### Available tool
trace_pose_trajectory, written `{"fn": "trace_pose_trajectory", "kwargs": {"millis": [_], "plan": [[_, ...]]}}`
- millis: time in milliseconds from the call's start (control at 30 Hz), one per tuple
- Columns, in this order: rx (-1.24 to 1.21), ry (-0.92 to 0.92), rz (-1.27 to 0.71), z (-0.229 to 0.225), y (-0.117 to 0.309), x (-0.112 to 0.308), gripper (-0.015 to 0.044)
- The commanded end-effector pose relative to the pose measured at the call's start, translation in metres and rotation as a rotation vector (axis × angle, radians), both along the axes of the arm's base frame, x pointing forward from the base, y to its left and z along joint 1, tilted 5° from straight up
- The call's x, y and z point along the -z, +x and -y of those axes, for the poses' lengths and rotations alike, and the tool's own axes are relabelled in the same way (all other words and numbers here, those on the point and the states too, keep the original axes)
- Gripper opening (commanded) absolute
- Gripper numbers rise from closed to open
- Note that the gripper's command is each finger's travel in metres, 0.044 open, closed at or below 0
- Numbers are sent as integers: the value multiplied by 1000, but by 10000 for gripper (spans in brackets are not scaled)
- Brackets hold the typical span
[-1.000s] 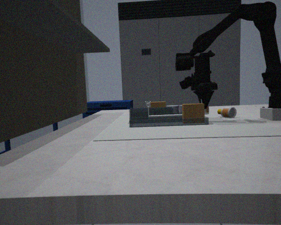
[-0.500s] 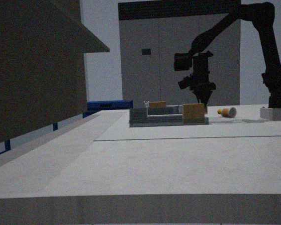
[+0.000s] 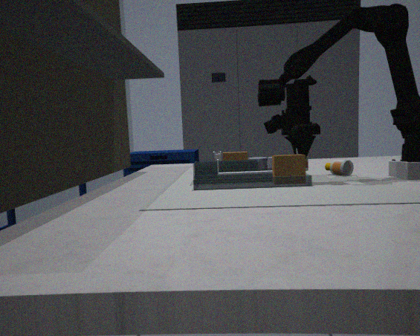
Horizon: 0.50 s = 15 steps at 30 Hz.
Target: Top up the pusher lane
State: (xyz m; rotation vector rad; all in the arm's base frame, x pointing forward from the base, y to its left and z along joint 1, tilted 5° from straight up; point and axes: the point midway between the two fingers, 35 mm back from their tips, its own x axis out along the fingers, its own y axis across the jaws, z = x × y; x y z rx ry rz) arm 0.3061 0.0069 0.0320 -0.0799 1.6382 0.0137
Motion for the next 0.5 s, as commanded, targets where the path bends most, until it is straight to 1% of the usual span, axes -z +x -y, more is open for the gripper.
{"fn": "trace_pose_trajectory", "kwargs": {"millis": [0,467], "plan": [[-5,-1,28,0,11,-3,0],[-5,-1,29,-1,16,-4,0]]}}
